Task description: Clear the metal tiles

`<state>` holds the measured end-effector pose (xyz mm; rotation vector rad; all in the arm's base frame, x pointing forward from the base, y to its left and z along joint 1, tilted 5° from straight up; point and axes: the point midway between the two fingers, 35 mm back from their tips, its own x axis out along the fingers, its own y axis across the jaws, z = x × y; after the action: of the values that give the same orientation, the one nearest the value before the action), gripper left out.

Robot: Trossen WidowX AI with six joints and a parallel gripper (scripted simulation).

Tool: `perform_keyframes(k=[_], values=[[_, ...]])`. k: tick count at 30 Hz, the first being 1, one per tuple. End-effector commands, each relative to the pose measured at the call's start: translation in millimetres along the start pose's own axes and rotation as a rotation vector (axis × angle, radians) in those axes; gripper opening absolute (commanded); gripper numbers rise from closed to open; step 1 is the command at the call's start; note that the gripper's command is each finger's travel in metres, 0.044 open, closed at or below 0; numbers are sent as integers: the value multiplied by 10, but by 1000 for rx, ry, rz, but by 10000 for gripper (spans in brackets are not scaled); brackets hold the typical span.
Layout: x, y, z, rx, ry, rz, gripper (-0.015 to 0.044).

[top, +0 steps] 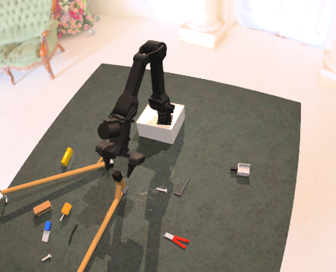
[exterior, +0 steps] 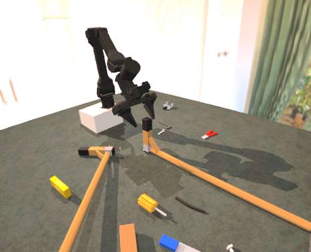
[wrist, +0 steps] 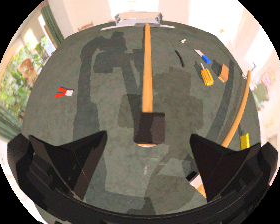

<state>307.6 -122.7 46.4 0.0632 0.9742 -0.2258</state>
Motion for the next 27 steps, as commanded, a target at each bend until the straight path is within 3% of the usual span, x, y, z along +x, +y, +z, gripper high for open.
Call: perform_keyframes(k=[1, 27], values=[[-127, 7, -10, -5, -5, 4, 440], [-992, -72, 653, -12, -298, 4, 440]])
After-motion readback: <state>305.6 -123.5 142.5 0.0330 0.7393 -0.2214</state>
